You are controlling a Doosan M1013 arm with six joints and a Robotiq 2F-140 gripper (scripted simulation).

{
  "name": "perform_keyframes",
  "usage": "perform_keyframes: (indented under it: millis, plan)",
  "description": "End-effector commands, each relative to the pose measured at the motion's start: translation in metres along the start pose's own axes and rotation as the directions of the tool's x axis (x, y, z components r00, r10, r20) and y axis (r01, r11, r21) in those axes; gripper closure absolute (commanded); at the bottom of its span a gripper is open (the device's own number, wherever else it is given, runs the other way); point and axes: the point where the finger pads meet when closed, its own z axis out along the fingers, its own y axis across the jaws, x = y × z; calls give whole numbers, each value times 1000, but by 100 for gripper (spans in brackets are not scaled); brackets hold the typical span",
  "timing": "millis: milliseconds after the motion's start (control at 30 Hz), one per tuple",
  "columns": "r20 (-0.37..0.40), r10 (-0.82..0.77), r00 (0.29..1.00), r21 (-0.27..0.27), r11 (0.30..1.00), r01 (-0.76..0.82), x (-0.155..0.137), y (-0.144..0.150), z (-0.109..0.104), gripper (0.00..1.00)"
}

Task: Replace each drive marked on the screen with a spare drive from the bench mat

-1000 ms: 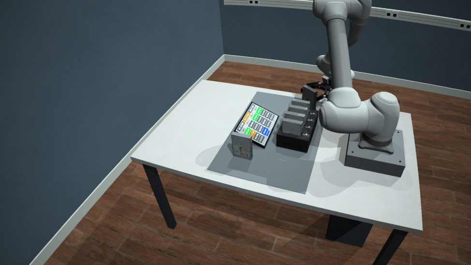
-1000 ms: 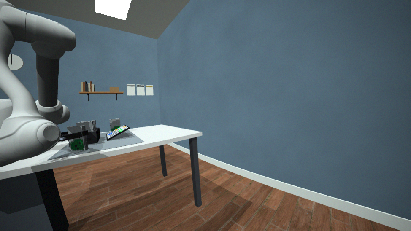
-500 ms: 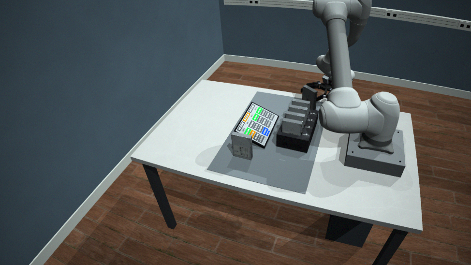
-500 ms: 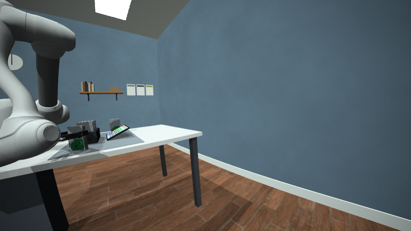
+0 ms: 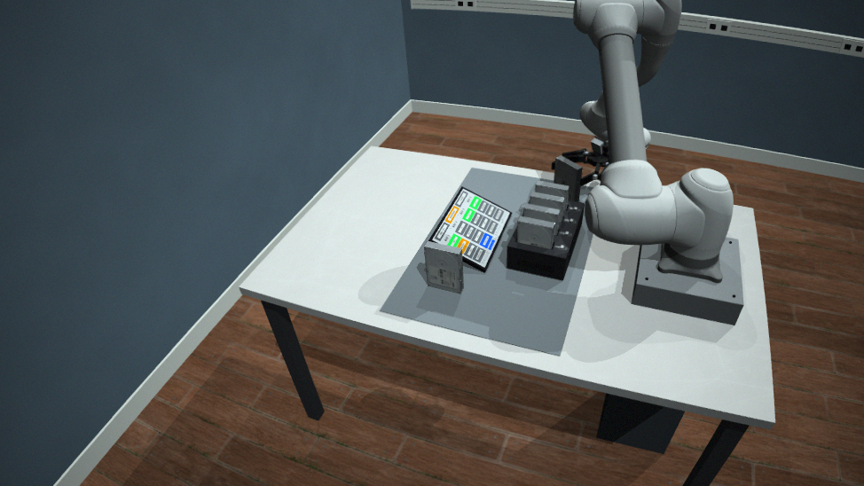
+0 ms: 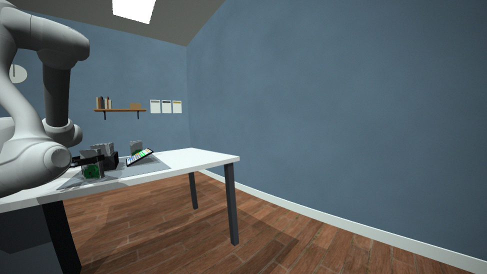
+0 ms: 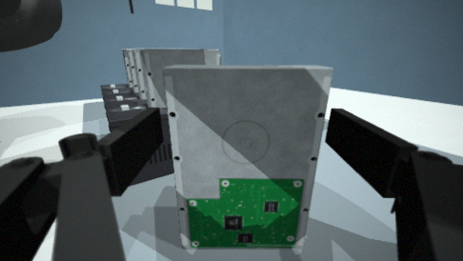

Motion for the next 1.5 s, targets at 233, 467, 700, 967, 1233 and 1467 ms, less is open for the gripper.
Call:
perform_keyframes:
  millis: [233, 467, 700, 967, 1233, 1467]
  plan:
    - [0, -1, 1000, 0, 1000, 1, 1, 0, 0, 11]
    - [0, -1, 1000, 0, 1000, 1, 1, 0, 0, 11]
    - [0, -1, 1000, 0, 1000, 1, 1, 0, 0, 11]
    - [0, -1, 1000, 0, 1000, 1, 1, 0, -2, 11]
    - [0, -1, 1000, 0, 1000, 1, 1, 0, -6, 11]
    - [0, -1, 1000, 0, 1000, 1, 1, 0, -14, 11]
